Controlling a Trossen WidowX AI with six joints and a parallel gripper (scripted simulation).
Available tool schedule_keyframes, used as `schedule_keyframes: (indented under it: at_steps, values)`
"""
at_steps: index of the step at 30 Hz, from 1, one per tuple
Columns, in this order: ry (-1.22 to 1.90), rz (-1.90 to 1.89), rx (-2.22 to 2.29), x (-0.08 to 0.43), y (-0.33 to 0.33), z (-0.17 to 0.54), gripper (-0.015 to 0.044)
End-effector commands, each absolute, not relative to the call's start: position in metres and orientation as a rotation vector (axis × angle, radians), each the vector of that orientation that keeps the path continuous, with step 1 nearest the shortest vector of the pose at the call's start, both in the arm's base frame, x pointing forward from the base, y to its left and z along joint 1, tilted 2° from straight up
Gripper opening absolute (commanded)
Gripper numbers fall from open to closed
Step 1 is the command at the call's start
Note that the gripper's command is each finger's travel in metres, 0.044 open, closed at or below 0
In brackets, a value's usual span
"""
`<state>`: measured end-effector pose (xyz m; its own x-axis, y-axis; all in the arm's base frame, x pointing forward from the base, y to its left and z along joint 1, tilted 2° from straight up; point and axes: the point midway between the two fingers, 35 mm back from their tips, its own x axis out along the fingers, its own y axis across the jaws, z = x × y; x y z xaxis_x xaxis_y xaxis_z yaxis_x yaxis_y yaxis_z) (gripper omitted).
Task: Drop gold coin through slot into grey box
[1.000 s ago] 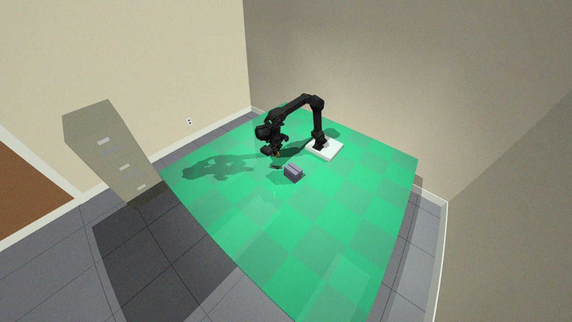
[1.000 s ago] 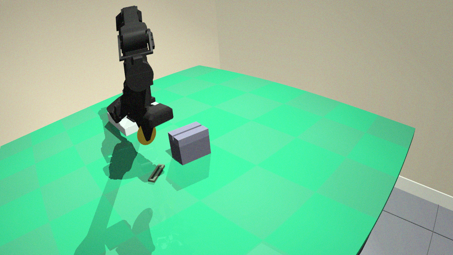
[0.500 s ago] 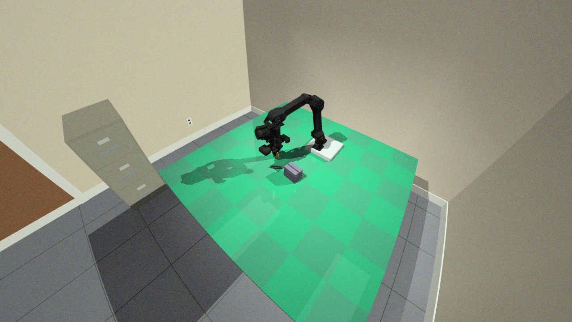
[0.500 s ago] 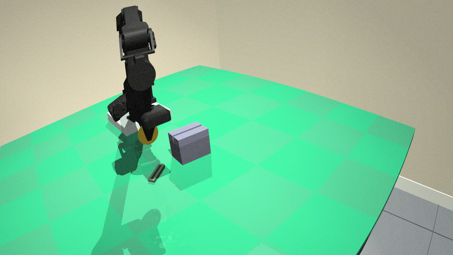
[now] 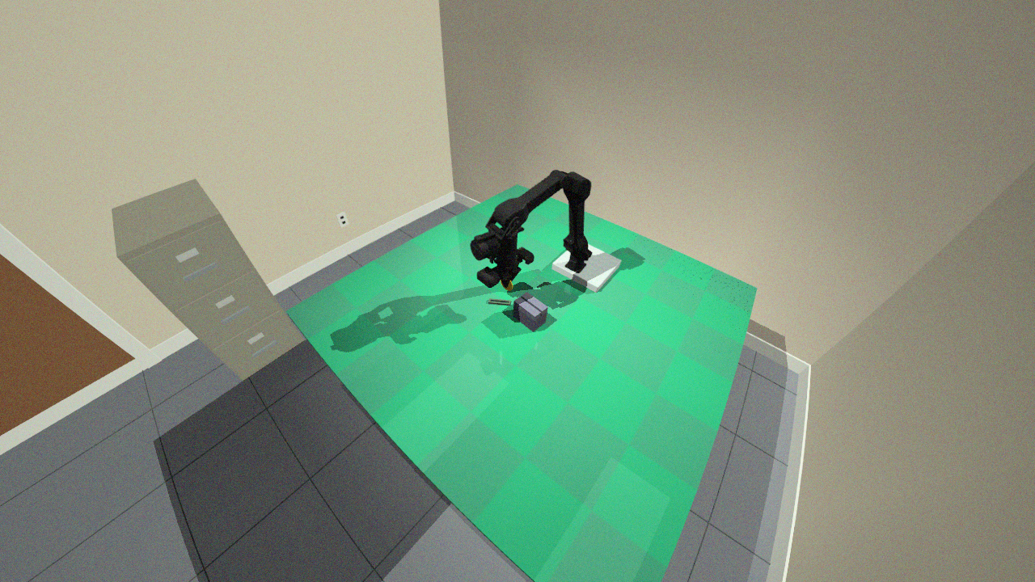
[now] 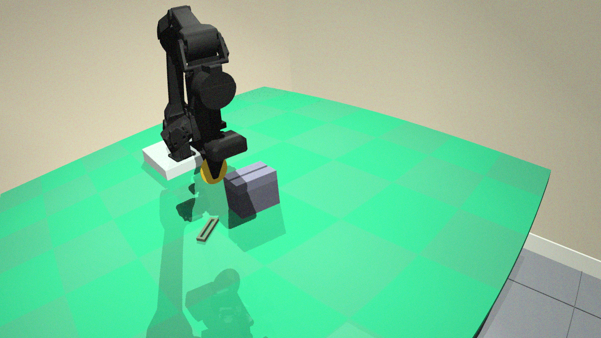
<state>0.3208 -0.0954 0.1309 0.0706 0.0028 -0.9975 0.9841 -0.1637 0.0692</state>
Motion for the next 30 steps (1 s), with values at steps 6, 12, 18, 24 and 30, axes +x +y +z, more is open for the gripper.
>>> schedule_keyframes:
  at_steps: [6, 12, 18, 24, 30]
  values:
    - [1.08, -1.276, 1.368, 0.319, -0.07, 0.13, 0.0]
    - [1.082, -1.275, 1.368, 0.318, -0.054, 0.13, 0.0]
    - [1.083, -1.273, 1.368, 0.316, -0.039, 0.13, 0.0]
    - [1.084, -1.274, 1.37, 0.313, -0.024, 0.13, 0.0]
    - [1.085, -1.274, 1.372, 0.31, -0.01, 0.13, 0.0]
